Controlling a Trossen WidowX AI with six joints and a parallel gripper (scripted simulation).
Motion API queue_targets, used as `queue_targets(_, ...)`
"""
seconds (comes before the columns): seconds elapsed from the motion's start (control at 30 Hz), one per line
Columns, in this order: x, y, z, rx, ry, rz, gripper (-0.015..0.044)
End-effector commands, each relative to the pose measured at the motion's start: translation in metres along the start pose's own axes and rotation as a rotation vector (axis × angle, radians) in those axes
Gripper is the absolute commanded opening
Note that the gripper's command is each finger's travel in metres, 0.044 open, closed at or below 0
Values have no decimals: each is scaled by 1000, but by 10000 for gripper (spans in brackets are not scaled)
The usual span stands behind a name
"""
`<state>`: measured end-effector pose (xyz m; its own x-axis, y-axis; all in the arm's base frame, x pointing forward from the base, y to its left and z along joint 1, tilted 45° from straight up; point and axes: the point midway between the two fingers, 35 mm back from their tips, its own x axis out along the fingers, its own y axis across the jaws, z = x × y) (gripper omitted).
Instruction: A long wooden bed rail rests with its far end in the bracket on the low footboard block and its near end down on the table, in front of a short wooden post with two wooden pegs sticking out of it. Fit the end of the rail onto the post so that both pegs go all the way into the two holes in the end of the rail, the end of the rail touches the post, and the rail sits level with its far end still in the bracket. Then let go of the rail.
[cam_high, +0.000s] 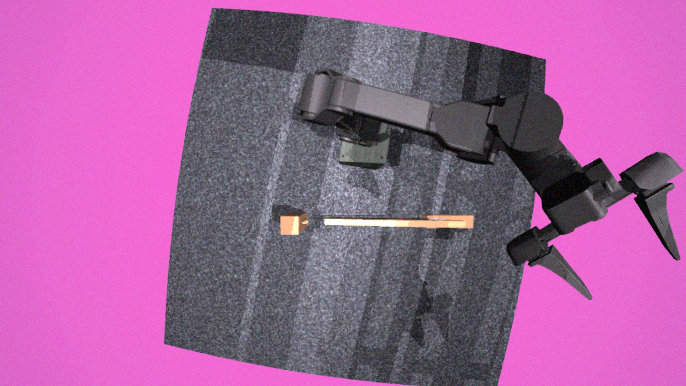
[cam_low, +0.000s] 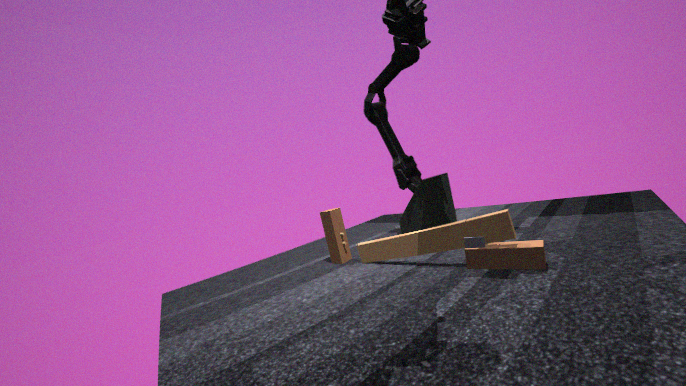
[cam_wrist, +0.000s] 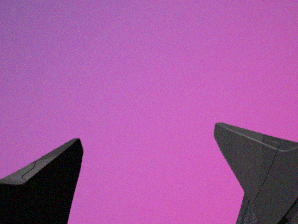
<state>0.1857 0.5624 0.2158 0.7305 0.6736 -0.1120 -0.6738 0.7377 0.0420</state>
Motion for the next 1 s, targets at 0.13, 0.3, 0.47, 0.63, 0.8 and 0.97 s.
queue_targets(0.13, 24, -130, -64, -411, 286, -211, 440)
queue_targets(0.3, 16, -209, -104, -632, 511, -291, 440)
queue_targets(0.47, -9, -285, -144, -827, 772, -324, 440)
queue_targets(0.63, -51, -352, -179, -983, 1056, -301, 440)
queue_targets(0.8, -108, -409, -211, -1096, 1362, -209, 440)
queue_targets(0.97, -177, -452, -235, -1153, 1668, -35, 440)
